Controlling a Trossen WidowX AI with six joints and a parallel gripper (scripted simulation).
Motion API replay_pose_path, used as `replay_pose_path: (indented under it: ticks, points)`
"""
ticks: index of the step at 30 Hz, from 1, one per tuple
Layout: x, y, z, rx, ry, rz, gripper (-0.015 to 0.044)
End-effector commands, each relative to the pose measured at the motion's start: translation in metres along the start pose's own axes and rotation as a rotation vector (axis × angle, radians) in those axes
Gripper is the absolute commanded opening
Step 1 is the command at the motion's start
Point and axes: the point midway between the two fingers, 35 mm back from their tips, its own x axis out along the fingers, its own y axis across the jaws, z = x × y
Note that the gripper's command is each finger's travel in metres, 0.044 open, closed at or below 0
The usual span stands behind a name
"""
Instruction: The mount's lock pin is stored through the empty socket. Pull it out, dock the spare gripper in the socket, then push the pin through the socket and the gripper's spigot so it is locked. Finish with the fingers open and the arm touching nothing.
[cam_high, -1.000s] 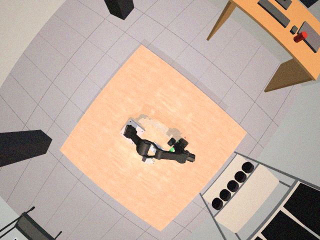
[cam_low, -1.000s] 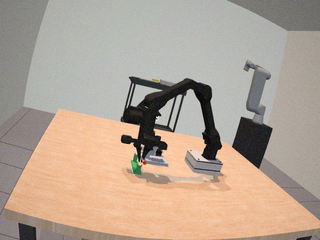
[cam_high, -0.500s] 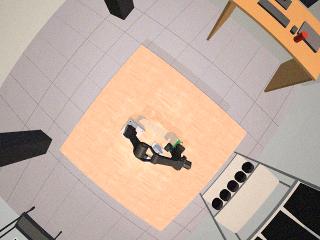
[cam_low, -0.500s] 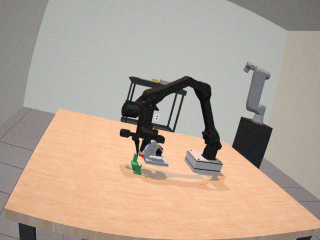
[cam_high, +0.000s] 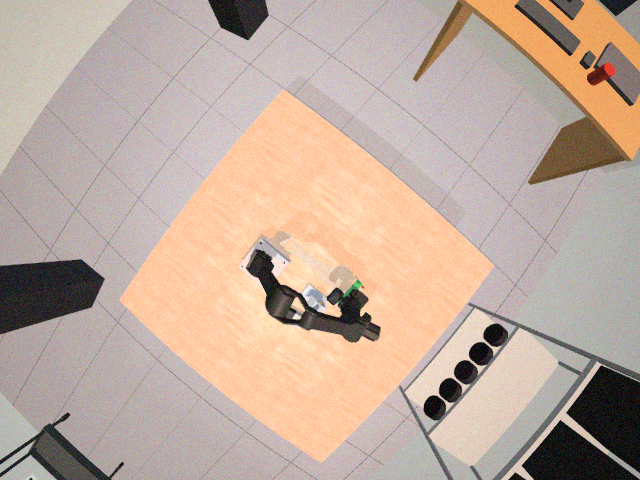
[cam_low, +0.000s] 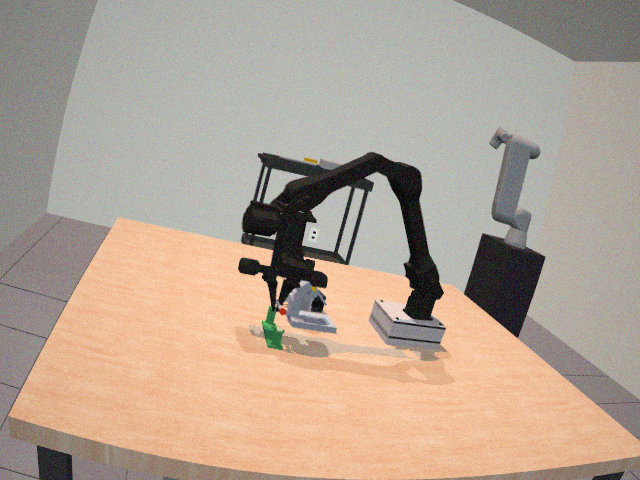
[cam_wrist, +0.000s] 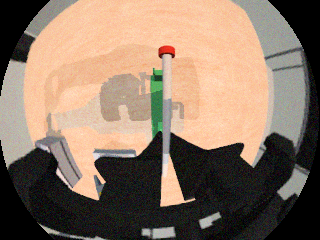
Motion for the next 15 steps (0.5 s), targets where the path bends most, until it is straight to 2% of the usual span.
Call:
replay_pose_path:
  ticks: [1,15]
  points:
    - [0.009,0.001,-0.002,-0.003,0.001,0.004,0.0000]
    - [0.029,0.001,-0.005,-0.002,-0.003,-0.012,0.0000]
